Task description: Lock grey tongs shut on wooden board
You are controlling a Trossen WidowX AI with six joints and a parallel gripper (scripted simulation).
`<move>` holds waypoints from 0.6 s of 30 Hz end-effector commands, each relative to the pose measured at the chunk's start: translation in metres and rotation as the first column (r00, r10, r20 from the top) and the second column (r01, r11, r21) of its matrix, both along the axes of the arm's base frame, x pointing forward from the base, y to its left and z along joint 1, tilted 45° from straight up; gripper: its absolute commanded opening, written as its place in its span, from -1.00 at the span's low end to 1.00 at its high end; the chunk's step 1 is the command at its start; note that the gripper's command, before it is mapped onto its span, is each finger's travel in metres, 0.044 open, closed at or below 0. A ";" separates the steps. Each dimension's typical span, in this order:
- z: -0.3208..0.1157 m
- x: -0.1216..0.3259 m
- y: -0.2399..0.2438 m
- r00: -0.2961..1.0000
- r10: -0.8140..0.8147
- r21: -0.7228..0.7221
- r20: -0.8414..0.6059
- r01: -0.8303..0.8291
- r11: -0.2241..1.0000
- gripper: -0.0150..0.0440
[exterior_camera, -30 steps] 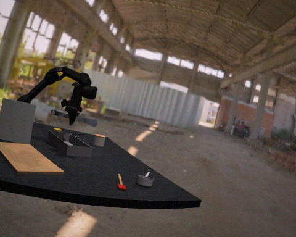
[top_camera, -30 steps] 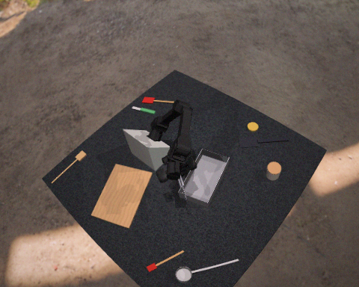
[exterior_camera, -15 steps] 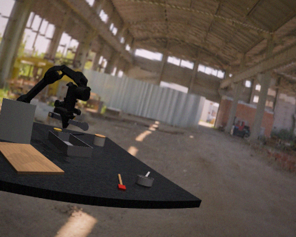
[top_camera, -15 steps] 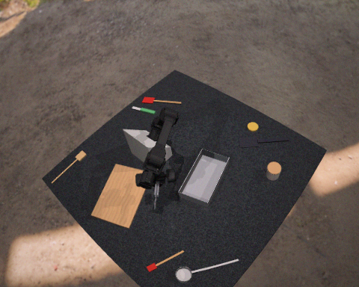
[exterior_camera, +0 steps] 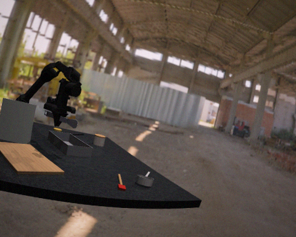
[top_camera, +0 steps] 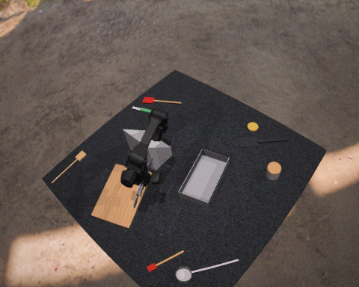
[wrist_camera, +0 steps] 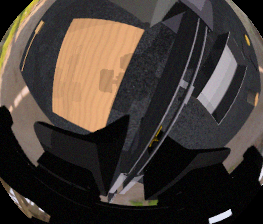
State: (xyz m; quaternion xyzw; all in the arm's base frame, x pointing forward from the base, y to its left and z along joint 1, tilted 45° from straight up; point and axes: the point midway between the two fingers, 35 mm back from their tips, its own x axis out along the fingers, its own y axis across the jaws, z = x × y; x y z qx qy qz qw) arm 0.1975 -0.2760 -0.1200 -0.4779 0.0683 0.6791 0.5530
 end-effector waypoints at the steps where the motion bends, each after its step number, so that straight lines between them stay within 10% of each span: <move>1: -0.011 -0.026 -0.017 0.996 -0.065 -0.013 -0.056 0.064 0.998 -1.00; 18: -0.056 -0.145 -0.042 0.898 -0.313 -0.030 -0.309 0.319 0.947 -1.00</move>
